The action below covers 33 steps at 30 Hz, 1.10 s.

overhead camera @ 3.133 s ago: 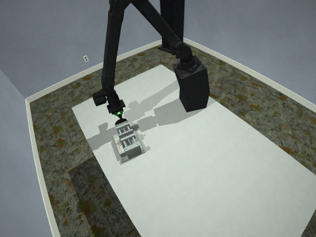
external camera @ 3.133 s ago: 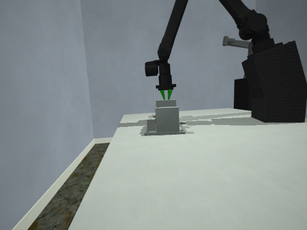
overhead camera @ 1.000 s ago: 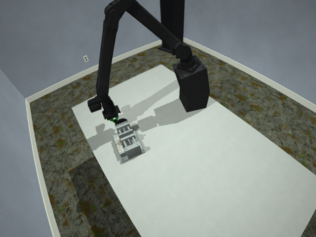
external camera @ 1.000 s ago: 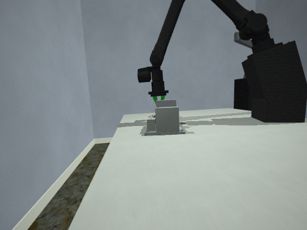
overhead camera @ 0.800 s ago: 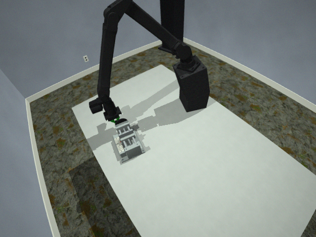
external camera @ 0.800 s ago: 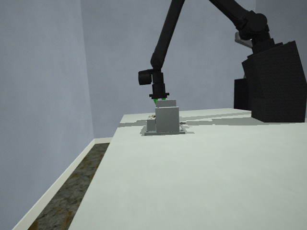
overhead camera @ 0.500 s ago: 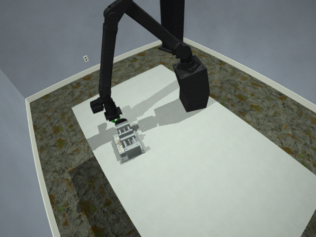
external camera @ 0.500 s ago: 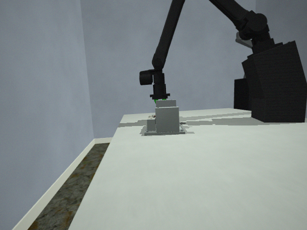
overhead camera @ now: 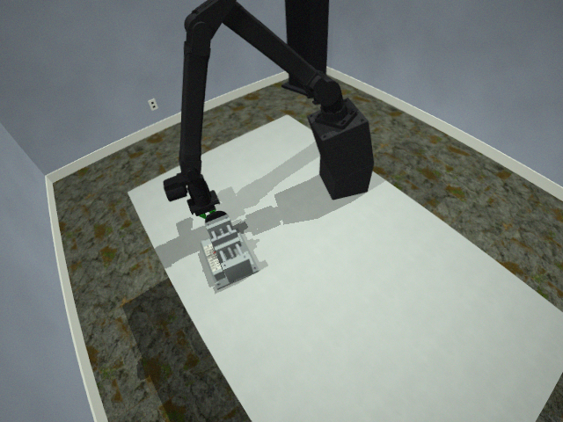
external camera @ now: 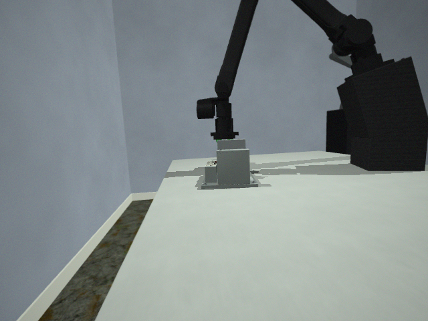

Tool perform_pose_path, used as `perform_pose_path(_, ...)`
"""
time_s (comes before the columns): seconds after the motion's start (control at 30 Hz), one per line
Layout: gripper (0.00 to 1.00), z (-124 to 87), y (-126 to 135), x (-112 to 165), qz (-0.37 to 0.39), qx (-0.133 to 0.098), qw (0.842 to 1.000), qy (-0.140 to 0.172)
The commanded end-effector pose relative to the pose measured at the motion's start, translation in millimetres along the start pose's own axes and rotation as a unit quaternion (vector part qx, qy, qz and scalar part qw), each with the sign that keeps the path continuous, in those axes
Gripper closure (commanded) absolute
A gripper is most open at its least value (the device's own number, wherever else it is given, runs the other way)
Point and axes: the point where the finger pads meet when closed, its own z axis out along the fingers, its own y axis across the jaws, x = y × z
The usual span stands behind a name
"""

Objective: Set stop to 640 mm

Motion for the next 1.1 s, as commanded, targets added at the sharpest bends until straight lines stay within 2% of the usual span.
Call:
perform_pose_path(0.0, 0.94, 16.8, -12.2, -7.0, 0.004, 0.006, 1.0, -0.002)
perform_pose_path(1.07, 0.94, 26.3, -31.8, -6.9, 0.003, 0.006, 1.0, -0.002)
